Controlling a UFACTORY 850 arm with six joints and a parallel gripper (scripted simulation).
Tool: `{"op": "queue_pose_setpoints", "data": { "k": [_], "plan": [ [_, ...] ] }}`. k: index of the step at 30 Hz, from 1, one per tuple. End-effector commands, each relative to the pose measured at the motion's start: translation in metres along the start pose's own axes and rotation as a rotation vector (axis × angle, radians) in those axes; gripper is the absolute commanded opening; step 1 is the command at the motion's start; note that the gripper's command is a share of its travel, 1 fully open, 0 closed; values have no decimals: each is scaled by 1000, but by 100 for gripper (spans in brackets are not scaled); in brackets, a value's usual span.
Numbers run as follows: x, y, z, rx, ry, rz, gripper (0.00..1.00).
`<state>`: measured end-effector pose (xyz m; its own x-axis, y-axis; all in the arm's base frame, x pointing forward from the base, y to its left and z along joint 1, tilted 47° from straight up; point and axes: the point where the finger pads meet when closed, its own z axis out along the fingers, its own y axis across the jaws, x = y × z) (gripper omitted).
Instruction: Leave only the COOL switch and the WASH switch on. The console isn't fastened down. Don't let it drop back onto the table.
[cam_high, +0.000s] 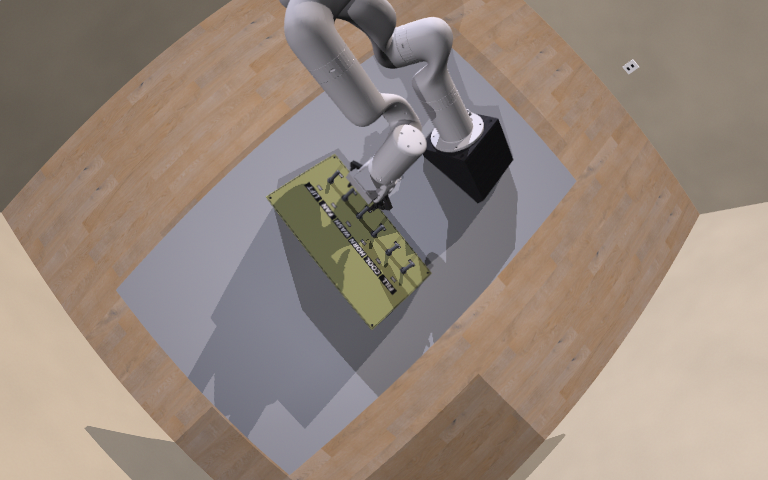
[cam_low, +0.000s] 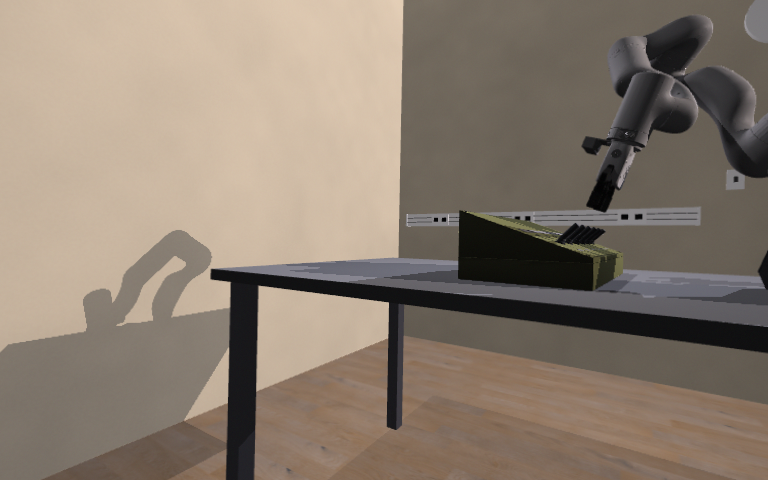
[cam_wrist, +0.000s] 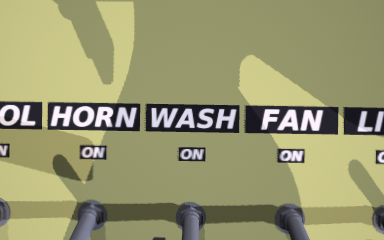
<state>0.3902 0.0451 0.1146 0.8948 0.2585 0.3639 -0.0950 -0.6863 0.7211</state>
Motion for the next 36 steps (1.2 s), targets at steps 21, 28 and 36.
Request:
{"op": "queue_pose_setpoints", "data": {
  "k": [21,28,36],
  "plan": [
    [1,63,0,1,1,1,100],
    [1,69,0,1,1,1,100],
    [1,70,0,1,1,1,100]
  ]
}}
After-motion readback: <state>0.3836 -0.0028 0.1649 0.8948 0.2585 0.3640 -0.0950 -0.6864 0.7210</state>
